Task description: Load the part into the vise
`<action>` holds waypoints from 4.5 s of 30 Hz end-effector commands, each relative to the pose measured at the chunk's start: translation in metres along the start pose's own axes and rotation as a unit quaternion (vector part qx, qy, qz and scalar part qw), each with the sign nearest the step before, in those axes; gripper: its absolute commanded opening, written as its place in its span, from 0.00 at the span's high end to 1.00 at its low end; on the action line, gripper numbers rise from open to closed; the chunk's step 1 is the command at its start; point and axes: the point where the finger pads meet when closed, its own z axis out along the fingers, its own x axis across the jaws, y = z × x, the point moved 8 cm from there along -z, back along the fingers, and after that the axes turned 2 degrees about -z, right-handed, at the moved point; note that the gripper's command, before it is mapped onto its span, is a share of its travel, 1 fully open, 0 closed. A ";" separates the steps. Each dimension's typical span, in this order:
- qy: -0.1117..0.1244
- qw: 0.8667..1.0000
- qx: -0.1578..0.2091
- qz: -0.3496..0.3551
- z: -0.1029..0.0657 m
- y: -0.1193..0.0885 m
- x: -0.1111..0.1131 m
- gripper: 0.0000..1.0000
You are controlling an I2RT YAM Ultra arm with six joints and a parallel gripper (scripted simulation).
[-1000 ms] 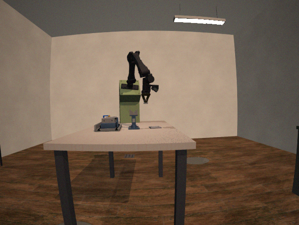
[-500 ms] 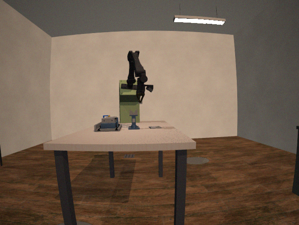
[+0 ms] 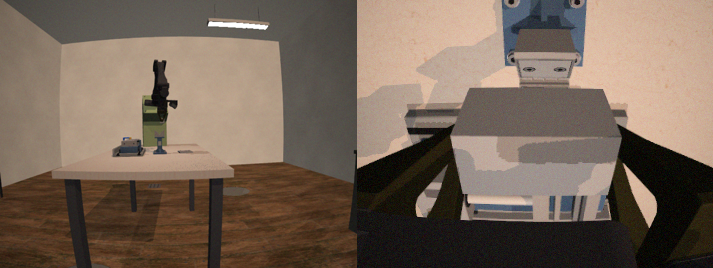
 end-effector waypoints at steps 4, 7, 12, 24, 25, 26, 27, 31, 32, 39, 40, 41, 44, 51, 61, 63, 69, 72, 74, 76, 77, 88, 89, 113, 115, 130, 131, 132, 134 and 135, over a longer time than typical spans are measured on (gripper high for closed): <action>-0.023 1.000 -0.015 -0.007 -0.012 -0.011 -0.004 1.00; -0.023 1.000 -0.015 -0.007 -0.013 -0.013 -0.003 1.00; -0.018 1.000 -0.015 -0.006 -0.013 -0.020 0.000 1.00; -0.026 1.000 -0.015 -0.006 -0.017 -0.026 -0.004 1.00; -0.025 0.999 -0.018 -0.008 -0.017 -0.024 -0.003 1.00; -0.025 1.000 -0.017 -0.007 -0.017 -0.024 -0.003 1.00; -0.025 1.000 -0.017 -0.007 -0.017 -0.025 -0.003 1.00; -0.025 1.000 -0.016 -0.006 -0.017 -0.025 -0.003 1.00; -0.025 1.000 -0.016 -0.006 -0.017 -0.025 -0.003 1.00; -0.025 1.000 -0.016 -0.006 -0.017 -0.025 -0.003 1.00; -0.025 1.000 -0.016 -0.006 -0.017 -0.025 -0.003 1.00; -0.025 1.000 -0.016 -0.006 -0.017 -0.025 -0.003 1.00; -0.025 1.000 -0.016 -0.006 -0.017 -0.025 -0.003 1.00; -0.025 1.000 -0.016 -0.006 -0.017 -0.025 -0.003 1.00; -0.025 1.000 -0.016 -0.006 -0.017 -0.025 -0.003 1.00; -0.025 1.000 -0.016 -0.006 -0.017 -0.025 -0.003 1.00; -0.025 1.000 -0.016 -0.006 -0.017 -0.026 -0.003 1.00; -0.025 1.000 -0.016 -0.006 -0.017 -0.026 -0.003 1.00; -0.025 1.000 -0.016 -0.006 -0.017 -0.026 -0.003 1.00; -0.025 0.999 -0.019 -0.007 -0.017 -0.025 -0.003 1.00; -0.026 0.999 -0.019 -0.007 -0.017 -0.025 -0.003 1.00; -0.030 0.999 -0.030 -0.007 -0.017 -0.029 -0.005 1.00; -0.030 0.999 -0.032 -0.007 -0.017 -0.029 -0.005 1.00; -0.018 0.995 -0.100 -0.006 -0.006 -0.041 -0.003 1.00; -0.026 0.994 -0.109 -0.009 -0.011 -0.042 -0.007 1.00; -0.020 0.984 -0.180 -0.007 -0.004 -0.054 -0.005 1.00; -0.020 0.982 -0.185 -0.007 -0.004 -0.055 -0.005 1.00; -0.020 0.981 -0.191 -0.007 -0.004 -0.056 -0.005 1.00; -0.021 0.979 -0.203 -0.007 -0.003 -0.058 -0.005 1.00; -0.021 0.978 -0.209 -0.007 -0.003 -0.059 -0.005 1.00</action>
